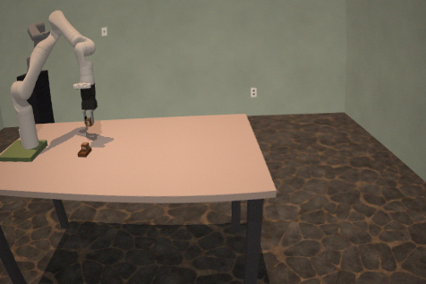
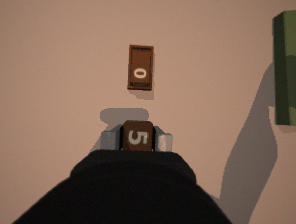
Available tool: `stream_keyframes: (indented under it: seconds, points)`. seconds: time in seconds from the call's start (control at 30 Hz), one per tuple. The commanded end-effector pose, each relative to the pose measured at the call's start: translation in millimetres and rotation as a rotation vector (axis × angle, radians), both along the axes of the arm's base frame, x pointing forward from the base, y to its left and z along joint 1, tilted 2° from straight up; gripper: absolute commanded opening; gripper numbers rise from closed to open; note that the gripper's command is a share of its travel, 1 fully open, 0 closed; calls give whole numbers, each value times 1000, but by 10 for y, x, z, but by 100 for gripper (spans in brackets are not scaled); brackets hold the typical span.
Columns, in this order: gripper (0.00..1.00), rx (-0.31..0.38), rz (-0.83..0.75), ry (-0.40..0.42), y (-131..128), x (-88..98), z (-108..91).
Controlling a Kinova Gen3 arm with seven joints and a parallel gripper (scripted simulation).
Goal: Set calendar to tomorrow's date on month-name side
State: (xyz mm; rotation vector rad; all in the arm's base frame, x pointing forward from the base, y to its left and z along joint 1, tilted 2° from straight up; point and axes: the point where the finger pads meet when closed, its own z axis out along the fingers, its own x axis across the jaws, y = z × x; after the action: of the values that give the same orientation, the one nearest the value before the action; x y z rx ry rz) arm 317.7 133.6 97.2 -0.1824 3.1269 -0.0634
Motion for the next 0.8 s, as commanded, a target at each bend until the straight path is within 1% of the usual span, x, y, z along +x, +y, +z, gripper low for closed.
stream_keyframes:
  seconds: [0.0, 0.33, 0.4, 0.43, 0.5, 0.6, 0.67, 0.73, 0.77]
  points:
    - [60, 7, 8, -4, 40, 4, 29]
    - [60, 7, 8, -4, 38, 5, 30]
    - [60, 7, 8, -4, -21, 23, 38]
    - [60, 7, 8, -4, -90, 43, 48]
    - [60, 7, 6, -4, -309, 96, 76]
    - [60, 7, 5, -4, -744, 157, 128]
    - [60, 7, 4, -4, -1004, 167, 156]
    - [60, 7, 4, -4, -1169, 162, 174]
    - [60, 7, 4, -4, -1210, 160, 178]
